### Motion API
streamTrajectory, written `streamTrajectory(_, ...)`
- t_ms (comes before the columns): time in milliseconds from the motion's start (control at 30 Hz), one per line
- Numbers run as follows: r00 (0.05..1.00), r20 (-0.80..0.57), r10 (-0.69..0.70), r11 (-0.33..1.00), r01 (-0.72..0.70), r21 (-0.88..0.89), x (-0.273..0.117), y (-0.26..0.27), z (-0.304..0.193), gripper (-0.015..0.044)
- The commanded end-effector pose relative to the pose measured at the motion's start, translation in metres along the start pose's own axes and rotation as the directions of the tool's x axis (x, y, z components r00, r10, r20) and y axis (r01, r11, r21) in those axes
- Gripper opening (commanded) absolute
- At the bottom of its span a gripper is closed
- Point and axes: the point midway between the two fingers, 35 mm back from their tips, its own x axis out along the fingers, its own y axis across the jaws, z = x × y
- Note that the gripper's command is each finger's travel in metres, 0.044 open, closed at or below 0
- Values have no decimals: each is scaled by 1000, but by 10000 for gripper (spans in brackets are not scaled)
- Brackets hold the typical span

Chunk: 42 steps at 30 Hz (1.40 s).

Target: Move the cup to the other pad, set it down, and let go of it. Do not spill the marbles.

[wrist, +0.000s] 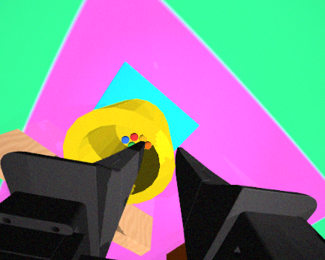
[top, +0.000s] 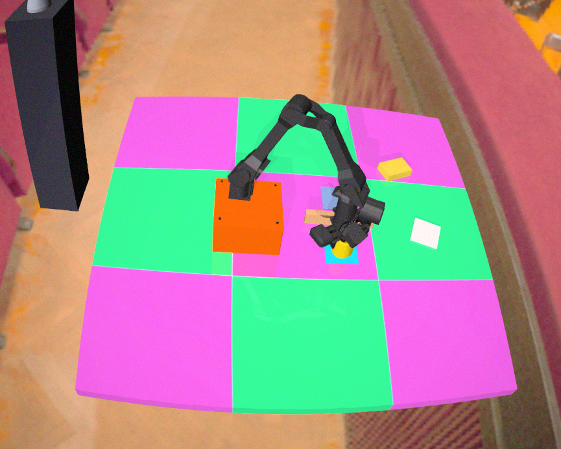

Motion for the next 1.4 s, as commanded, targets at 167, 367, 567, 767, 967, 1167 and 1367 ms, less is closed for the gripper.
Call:
streamTrajectory(167,1000,-1,0,1000,0,0,-8,0,1,146)
streamTrajectory(367,1000,-3,-1,1000,1,0,-18,0,1,146)
streamTrajectory(567,1000,-4,-1,1000,1,1,-28,0,1,146)
streamTrajectory(767,1000,-6,-2,1000,2,1,-39,0,1,146)
streamTrajectory(967,1000,-8,-2,1000,2,1,-48,-1,0,146)
streamTrajectory(1167,1000,-9,-7,1000,7,7,-48,-3,-1,199)
streamTrajectory(1367,1000,-9,-7,1000,7,7,-48,-3,-1,357)
